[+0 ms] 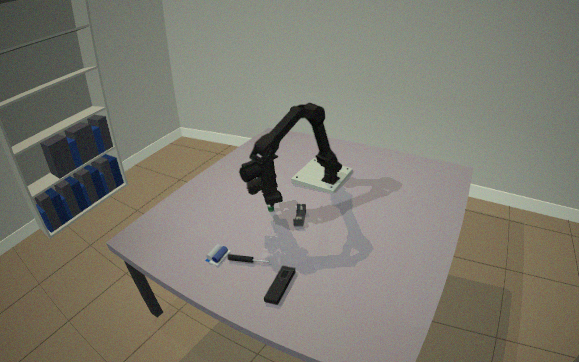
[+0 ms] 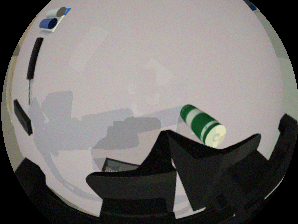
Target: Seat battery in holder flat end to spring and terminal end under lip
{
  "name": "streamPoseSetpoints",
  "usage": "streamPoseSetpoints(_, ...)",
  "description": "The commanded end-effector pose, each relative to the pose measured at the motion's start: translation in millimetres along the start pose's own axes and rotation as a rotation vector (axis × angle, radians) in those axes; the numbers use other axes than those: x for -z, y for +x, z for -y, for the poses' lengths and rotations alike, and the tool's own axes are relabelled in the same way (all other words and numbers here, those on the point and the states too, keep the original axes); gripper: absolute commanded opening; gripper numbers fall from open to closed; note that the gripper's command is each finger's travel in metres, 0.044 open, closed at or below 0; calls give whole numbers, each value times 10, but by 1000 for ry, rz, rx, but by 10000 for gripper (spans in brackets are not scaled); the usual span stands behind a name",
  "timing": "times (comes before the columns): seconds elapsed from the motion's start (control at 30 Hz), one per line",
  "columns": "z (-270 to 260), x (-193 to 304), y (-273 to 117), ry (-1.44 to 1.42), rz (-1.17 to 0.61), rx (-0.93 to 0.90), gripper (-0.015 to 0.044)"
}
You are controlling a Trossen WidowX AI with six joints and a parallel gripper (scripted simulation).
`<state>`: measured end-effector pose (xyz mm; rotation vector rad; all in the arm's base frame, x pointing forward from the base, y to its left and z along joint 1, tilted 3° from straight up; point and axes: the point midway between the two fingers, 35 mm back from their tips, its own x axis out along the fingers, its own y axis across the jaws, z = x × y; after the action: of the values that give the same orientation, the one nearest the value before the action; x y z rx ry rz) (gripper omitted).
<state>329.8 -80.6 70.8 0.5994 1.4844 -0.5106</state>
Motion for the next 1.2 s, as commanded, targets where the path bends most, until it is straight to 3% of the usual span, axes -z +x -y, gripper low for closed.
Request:
streamPoseSetpoints(0.0, 9, 6, 40, 6, 3, -5, 0)
streamPoseSetpoints(1.17, 579, -1, 44, 6, 4, 1, 0)
